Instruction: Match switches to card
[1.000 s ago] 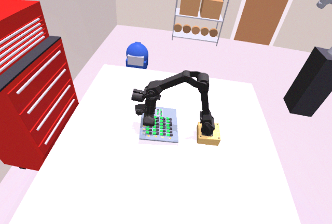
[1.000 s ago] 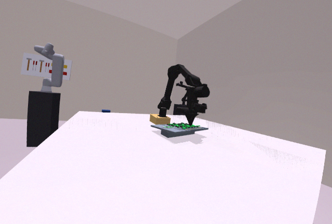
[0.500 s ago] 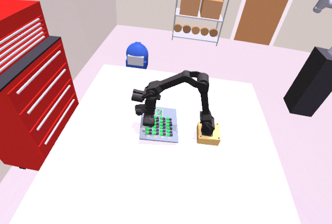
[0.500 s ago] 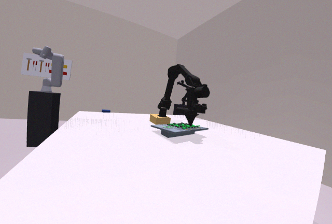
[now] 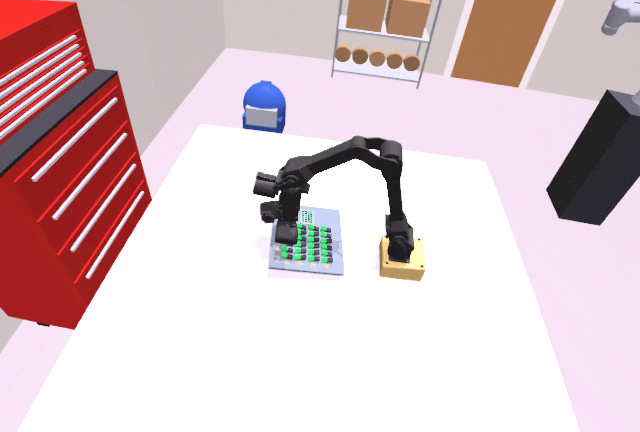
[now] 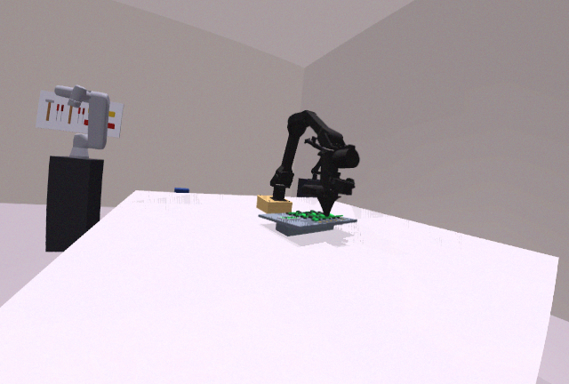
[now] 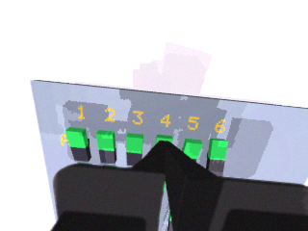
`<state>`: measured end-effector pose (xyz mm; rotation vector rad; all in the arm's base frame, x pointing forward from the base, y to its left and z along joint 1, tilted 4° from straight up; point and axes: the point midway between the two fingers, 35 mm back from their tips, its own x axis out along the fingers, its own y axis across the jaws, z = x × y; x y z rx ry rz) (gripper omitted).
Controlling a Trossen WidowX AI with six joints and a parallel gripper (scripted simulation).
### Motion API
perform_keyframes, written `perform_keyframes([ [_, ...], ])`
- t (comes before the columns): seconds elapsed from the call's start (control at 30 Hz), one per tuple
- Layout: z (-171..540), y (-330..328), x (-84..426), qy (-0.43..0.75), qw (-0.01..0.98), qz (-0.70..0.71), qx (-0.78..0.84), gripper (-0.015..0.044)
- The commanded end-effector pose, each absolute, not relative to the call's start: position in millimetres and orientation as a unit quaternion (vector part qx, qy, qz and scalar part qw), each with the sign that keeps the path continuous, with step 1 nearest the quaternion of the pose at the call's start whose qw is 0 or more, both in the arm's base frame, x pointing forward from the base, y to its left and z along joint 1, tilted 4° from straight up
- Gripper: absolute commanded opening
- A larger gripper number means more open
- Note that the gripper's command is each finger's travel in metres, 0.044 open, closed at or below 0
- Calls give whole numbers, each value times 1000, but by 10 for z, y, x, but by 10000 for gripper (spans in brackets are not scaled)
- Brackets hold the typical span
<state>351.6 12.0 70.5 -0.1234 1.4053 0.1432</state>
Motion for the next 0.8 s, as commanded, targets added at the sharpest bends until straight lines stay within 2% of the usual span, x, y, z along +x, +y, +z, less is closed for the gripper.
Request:
perform_keyframes([
  [0.0, 694, 118, 3516, 646, 759, 66, -58, 0],
  [0.23, 685, 118, 3518, 646, 759, 66, -58, 0],
  [0.4, 1287, 99, 3403, 636, 766, 66, -57, 0],
  [0.57, 1320, 102, 3376, 636, 767, 66, -57, 0],
  [0.77, 1225, 228, 2851, 637, 766, 67, -56, 0],
])
